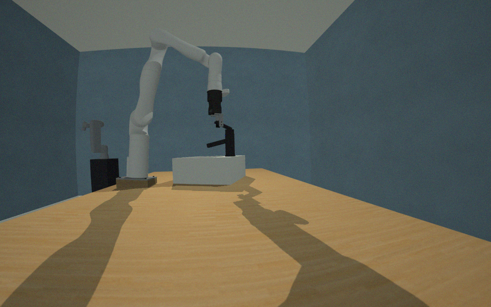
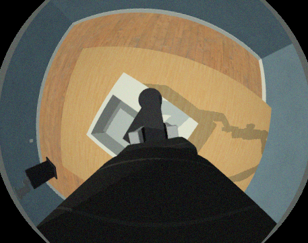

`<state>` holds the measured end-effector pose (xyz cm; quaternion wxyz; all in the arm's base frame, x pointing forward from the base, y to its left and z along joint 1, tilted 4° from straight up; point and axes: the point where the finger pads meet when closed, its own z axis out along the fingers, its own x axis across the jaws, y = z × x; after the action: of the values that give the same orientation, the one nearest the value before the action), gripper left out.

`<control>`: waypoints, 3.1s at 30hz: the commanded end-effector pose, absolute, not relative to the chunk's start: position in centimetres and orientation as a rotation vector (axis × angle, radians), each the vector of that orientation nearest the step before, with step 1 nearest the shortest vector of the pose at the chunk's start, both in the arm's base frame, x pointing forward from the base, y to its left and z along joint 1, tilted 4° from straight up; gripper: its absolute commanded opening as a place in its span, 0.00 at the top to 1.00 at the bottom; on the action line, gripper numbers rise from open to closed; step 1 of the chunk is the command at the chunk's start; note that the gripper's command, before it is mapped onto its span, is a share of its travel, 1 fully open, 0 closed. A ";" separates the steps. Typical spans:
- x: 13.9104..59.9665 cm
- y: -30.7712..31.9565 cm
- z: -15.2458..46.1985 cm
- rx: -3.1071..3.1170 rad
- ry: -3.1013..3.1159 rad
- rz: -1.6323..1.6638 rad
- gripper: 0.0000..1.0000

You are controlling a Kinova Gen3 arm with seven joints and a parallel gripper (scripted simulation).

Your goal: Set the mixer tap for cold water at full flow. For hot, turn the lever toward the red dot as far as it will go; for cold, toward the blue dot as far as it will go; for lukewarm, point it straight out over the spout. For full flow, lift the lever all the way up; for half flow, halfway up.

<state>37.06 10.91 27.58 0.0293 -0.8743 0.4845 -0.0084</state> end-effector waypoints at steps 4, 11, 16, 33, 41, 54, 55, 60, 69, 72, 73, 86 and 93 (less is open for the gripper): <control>37.2 11.0 27.9 -2.690 1.490 -0.032 1.00; 37.2 11.0 27.9 -2.690 1.490 -0.032 1.00; 37.2 11.0 27.9 -2.690 1.490 -0.032 1.00; 37.3 11.0 28.0 -2.690 1.490 -0.032 1.00; 37.3 11.0 28.0 -2.690 1.490 -0.032 1.00; 37.3 11.0 28.0 -2.690 1.490 -0.032 1.00; 37.3 11.0 28.0 -2.690 1.490 -0.032 1.00; 37.3 11.0 28.0 -2.690 1.490 -0.032 0.00; 37.3 11.0 28.0 -2.690 1.490 -0.032 0.00; 37.3 11.0 28.0 -2.690 1.490 -0.032 0.00; 37.3 11.0 28.0 -2.690 1.490 -0.032 0.00; 37.3 11.0 28.0 -2.690 1.490 -0.032 0.00; 37.3 11.0 28.0 -2.690 1.490 -0.032 0.00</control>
<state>37.23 11.02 27.92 0.0323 -0.8743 0.4843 -0.0099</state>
